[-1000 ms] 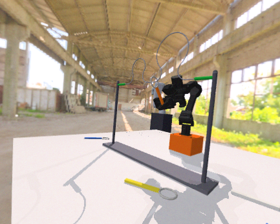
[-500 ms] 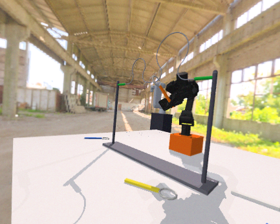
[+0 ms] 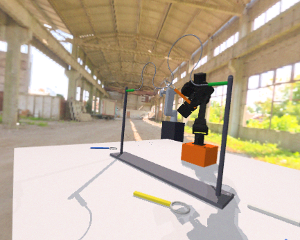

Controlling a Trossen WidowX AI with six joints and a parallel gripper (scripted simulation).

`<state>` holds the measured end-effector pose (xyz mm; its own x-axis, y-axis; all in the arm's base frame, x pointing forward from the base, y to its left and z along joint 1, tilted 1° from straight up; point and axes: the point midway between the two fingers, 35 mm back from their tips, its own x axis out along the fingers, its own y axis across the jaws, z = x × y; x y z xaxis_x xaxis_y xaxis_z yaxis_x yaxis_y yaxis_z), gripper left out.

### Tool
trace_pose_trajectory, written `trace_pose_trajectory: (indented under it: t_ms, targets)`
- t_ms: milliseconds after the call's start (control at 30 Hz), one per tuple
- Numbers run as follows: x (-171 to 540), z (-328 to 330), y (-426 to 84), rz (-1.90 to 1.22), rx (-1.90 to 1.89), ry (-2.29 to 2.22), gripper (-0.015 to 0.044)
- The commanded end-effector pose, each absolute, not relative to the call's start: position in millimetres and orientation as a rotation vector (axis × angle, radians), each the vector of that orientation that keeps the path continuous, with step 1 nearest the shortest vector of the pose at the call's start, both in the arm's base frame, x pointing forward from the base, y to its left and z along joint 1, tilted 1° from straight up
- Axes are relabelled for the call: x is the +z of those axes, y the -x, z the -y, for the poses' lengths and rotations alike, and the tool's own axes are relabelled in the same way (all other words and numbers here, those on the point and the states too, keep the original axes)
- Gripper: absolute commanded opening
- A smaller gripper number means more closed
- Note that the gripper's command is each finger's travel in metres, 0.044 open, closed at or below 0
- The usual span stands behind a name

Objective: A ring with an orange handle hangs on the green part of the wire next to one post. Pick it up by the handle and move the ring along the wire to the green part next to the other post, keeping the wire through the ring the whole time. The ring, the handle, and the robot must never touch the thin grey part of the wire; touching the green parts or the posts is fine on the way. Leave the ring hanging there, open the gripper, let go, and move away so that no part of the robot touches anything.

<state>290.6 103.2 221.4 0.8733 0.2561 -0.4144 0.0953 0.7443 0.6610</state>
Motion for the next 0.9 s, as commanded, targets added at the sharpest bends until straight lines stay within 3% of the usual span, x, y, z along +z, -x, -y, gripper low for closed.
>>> trace_pose_trajectory:
  t_ms: [0,867]
  targets:
    - [235.0,-115.7,-290.2,-0.511,0.131,-0.837,-0.015]
    - [307.6,-147.1,-288.0,-0.489,0.285,-1.349,-0.015]
